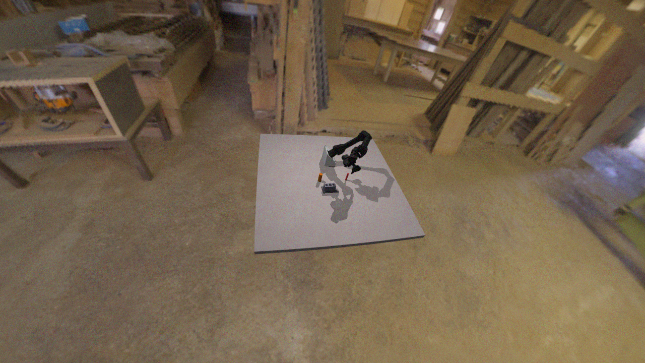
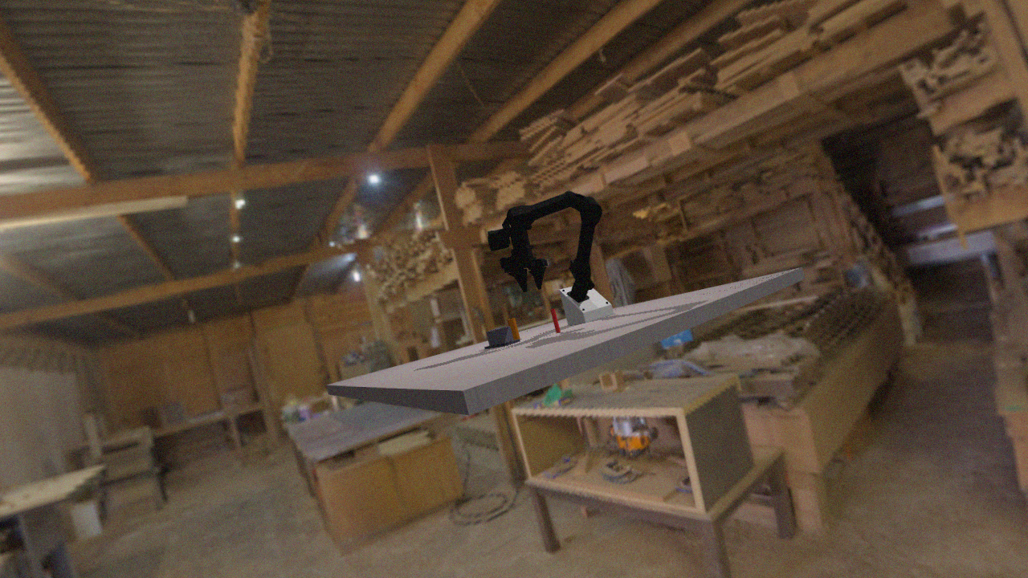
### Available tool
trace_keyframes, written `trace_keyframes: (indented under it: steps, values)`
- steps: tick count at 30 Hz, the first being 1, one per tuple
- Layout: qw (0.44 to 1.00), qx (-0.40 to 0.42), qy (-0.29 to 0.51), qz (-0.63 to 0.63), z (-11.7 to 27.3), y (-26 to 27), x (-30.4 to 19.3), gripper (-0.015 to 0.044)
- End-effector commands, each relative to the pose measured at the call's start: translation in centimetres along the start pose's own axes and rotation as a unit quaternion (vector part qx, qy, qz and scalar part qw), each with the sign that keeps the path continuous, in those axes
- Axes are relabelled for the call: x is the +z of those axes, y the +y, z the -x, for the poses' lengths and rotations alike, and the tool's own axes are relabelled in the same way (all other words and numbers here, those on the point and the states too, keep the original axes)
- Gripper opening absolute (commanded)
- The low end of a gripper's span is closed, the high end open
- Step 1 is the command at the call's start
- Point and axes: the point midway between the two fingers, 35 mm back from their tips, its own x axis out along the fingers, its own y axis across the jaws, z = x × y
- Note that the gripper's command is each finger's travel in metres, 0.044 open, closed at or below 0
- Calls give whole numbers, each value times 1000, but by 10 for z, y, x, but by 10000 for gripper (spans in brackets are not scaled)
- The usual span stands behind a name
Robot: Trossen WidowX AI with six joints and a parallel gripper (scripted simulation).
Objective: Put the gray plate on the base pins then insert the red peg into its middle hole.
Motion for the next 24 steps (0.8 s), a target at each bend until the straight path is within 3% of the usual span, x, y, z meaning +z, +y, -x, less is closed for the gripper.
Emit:
trace_keyframes:
  steps: [1, 6, 10, 24]
  values:
    - [999, -1, 8, 42, -7, -19, -38, 440]
    - [999, -1, 8, 50, -10, -23, -44, 440]
    - [999, 0, 9, 51, -41, -23, -45, 440]
    - [999, 0, 9, 51, -63, -22, -43, 440]
